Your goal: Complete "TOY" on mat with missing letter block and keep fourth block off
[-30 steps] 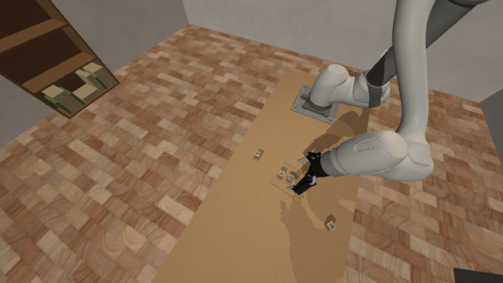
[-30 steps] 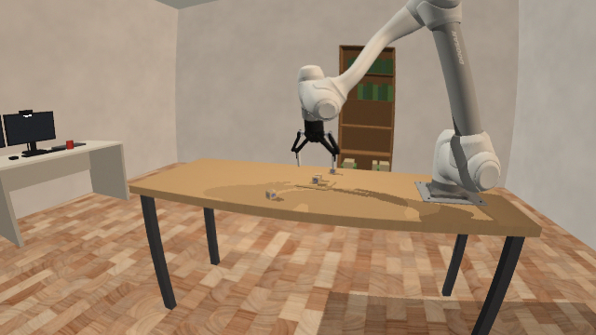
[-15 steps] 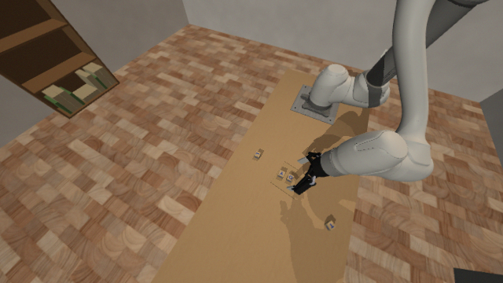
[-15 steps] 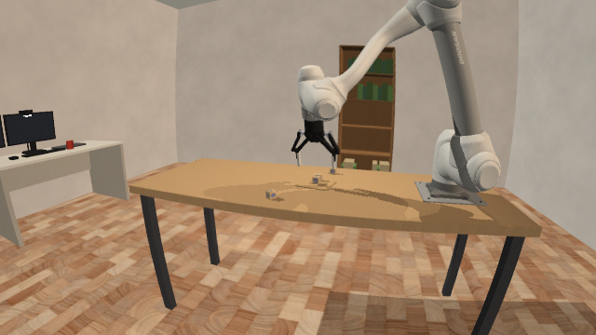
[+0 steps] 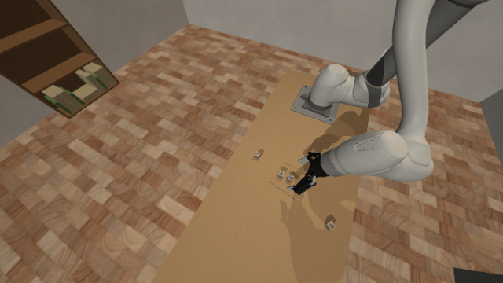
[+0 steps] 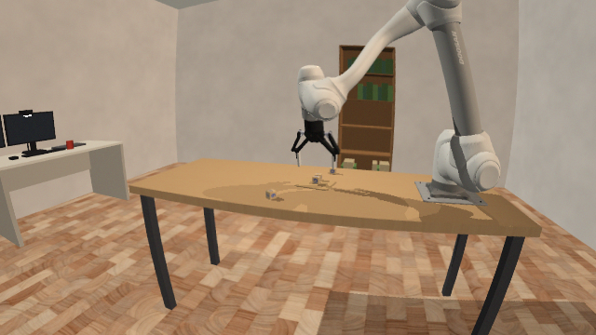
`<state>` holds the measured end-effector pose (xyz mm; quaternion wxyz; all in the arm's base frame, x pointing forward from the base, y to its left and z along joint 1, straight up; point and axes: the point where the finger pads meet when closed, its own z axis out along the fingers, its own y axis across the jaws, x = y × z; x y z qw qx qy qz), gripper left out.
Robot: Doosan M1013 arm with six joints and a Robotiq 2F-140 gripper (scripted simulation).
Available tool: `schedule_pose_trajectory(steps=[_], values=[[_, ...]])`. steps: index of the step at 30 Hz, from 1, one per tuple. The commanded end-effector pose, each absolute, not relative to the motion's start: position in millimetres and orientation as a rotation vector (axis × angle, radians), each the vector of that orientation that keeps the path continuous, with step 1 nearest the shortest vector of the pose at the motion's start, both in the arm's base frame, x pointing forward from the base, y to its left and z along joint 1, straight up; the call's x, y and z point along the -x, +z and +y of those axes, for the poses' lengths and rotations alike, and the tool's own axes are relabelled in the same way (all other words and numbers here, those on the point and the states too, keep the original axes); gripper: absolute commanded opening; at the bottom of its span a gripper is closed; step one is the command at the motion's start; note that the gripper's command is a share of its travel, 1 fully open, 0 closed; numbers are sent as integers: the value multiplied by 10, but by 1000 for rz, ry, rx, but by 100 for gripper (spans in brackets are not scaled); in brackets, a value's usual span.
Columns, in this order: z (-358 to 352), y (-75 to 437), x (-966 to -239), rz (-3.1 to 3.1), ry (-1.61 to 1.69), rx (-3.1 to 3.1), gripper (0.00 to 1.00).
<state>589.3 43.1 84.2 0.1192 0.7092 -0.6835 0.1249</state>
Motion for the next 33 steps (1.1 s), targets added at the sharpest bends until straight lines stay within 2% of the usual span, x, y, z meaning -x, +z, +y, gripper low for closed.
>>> schedule_pose_trajectory(steps=[1, 12, 19, 33], values=[[387, 850, -5895, -1990, 371, -2078, 100], [382, 850, -5895, -1990, 371, -2078, 100], [-79, 852, -5906, -1989, 371, -2078, 100], [-85, 852, -5906, -1989, 371, -2078, 100]])
